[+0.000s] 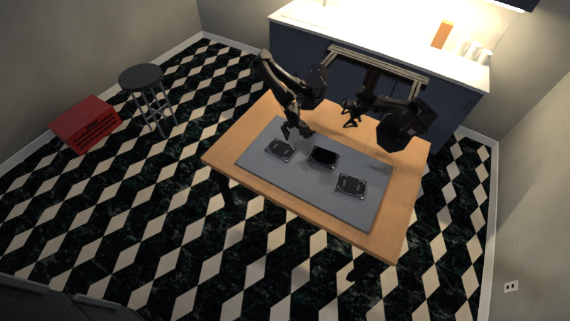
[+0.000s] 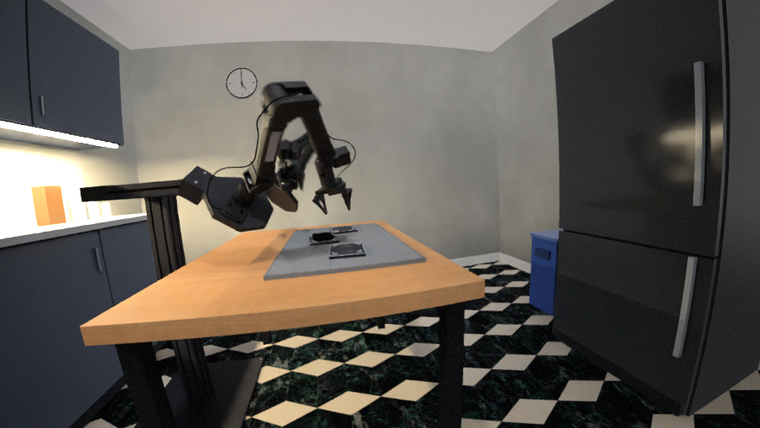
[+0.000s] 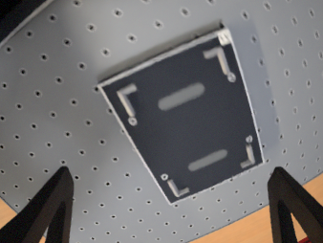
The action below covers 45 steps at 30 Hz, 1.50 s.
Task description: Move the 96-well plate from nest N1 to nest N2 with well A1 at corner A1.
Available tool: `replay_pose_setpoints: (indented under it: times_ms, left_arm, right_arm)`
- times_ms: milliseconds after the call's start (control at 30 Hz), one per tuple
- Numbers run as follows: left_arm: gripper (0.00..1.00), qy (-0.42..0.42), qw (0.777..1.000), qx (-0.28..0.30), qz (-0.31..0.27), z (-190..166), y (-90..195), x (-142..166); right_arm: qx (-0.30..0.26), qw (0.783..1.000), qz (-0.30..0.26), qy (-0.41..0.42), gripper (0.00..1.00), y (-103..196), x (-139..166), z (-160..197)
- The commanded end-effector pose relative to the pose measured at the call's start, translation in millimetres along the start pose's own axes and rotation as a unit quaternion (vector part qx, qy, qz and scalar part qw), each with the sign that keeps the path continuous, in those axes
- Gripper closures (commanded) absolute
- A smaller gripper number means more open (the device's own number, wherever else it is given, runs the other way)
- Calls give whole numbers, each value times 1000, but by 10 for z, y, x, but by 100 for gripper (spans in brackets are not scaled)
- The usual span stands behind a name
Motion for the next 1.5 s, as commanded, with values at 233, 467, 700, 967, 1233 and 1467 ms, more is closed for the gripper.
replay_pose_setpoints:
  times_ms: [233, 467, 700, 967, 1233, 1467]
  left_arm:
    - [0, 26, 1000, -14, -10, 599, -1000, -48]
    - [0, 32, 999, -28, -6, 740, -1154, -28]
    - [0, 32, 999, -32, 11, 790, -1217, 92]
    - [0, 33, 999, -33, 11, 797, -1220, 94]
    - [0, 33, 999, -33, 14, 796, -1228, 108]
    - [0, 33, 999, -33, 15, 795, -1228, 112]
  right_arm:
    - [77, 973, -149, -159, 0, 298, 702, -665]
    - [106, 947, -199, -227, 0, 422, 930, -975]
    - [134, 914, -233, -305, 0, 474, 1263, -1332]
    - [168, 880, -235, -376, 0, 516, 1684, -1653]
    - [222, 837, -193, -461, 0, 570, 2421, -1950]
    - [223, 838, -178, -466, 0, 552, 2504, -1955]
Point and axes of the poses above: on each arm, the point where the finger pads meet when closed, its own y axis back along the fingers, its own z axis across the jaws, x = y × z, the point moved 6 cm from there along y, back along the fingers, and after that the axes turned 5 degrees about y, right-handed, at the moved point
